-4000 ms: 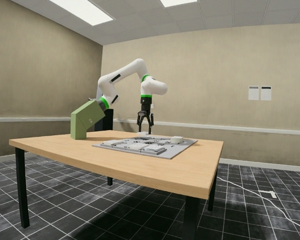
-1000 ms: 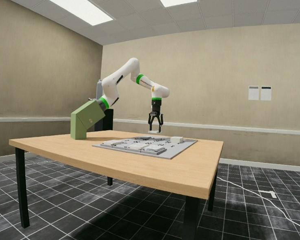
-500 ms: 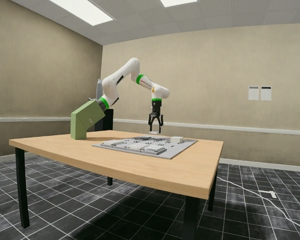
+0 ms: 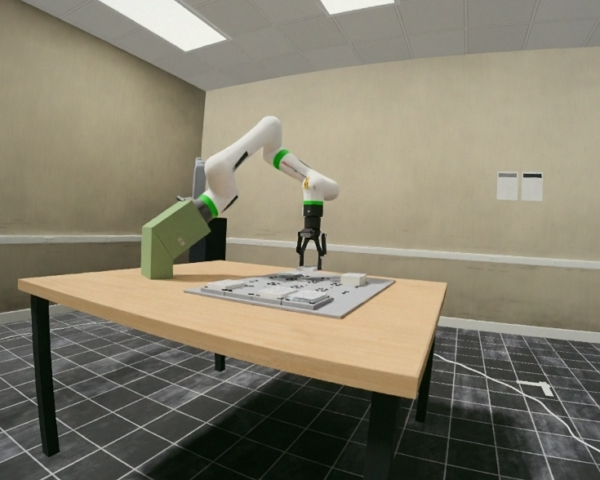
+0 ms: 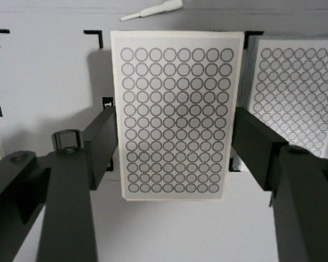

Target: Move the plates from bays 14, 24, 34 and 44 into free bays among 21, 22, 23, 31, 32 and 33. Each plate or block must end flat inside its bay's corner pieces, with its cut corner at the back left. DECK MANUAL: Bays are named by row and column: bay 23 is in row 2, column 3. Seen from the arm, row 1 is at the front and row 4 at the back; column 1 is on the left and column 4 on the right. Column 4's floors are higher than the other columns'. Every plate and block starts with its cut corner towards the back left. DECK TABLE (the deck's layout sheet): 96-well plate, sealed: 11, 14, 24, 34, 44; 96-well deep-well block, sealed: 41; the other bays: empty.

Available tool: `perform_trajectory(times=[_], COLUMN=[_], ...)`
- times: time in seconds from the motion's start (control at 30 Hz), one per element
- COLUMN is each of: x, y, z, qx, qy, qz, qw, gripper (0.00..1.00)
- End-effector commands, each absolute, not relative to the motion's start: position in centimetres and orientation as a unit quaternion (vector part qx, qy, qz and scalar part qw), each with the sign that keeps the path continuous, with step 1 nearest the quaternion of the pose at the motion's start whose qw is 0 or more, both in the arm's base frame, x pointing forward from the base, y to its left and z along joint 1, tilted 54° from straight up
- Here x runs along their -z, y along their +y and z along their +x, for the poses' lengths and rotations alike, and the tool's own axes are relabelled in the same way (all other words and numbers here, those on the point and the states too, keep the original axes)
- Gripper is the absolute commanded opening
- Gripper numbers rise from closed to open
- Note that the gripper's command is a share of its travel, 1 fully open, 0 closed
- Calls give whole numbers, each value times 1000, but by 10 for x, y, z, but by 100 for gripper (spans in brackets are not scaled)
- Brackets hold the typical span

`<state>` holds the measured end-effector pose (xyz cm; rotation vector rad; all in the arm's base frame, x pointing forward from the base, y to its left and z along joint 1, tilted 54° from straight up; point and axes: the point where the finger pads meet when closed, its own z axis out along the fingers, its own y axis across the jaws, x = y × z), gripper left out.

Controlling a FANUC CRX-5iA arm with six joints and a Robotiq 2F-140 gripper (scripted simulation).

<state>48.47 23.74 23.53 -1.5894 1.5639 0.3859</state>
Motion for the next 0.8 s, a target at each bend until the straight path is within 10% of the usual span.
perform_trajectory(times=[0.0, 0.77], x=[-234, -219], y=[239, 257], z=[486, 495], qx=[-154, -154], qy=[625, 625], qz=[-636, -636], qw=[426, 426], gripper=[10, 10])
